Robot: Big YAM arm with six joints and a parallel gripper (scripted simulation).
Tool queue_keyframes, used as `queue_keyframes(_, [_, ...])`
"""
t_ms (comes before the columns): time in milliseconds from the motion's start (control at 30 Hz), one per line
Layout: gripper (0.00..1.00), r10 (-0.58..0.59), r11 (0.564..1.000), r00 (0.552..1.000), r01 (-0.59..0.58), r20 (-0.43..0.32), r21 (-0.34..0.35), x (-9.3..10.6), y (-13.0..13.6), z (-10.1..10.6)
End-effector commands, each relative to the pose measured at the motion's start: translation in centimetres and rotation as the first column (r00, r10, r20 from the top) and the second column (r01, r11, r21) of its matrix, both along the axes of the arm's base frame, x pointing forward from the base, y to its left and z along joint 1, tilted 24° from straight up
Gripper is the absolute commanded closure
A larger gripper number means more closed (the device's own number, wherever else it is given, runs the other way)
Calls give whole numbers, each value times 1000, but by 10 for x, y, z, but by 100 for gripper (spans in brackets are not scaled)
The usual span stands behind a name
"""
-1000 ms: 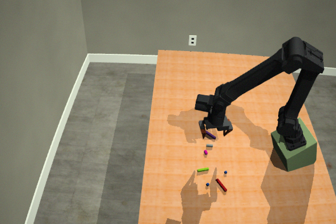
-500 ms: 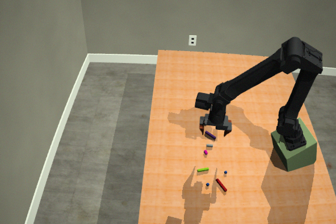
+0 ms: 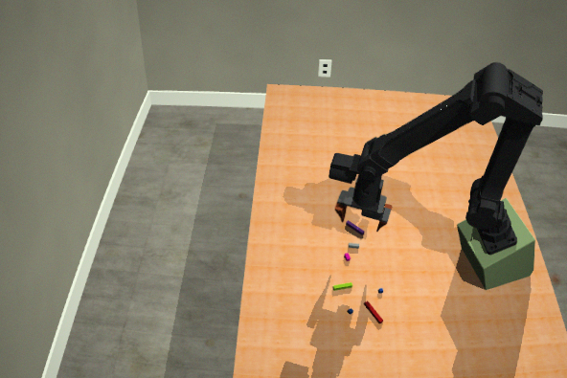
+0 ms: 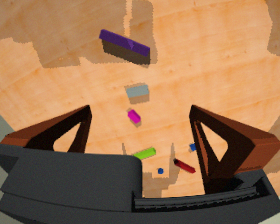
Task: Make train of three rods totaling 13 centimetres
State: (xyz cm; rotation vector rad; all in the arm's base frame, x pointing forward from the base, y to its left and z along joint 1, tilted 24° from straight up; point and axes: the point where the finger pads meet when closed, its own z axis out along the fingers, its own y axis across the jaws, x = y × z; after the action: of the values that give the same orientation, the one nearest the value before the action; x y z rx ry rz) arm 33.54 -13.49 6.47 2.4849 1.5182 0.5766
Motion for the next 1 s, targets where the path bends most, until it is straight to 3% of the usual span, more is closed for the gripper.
queue_keyframes(0, [0, -113, 993, 994, 113, 8, 36, 11, -16, 10])
queue_keyframes(267, [0, -272, 956, 962, 272, -14, 110, 9, -22, 9])
queue_keyframes(367, [0, -272, 956, 962, 272, -14, 109, 9, -22, 9])
queue_keyframes(567, [0, -419, 890, 907, 420, -45, 176, 7, -29, 8])
queue_keyframes(967, [0, -423, 886, 904, 426, -58, 181, 5, -24, 4])
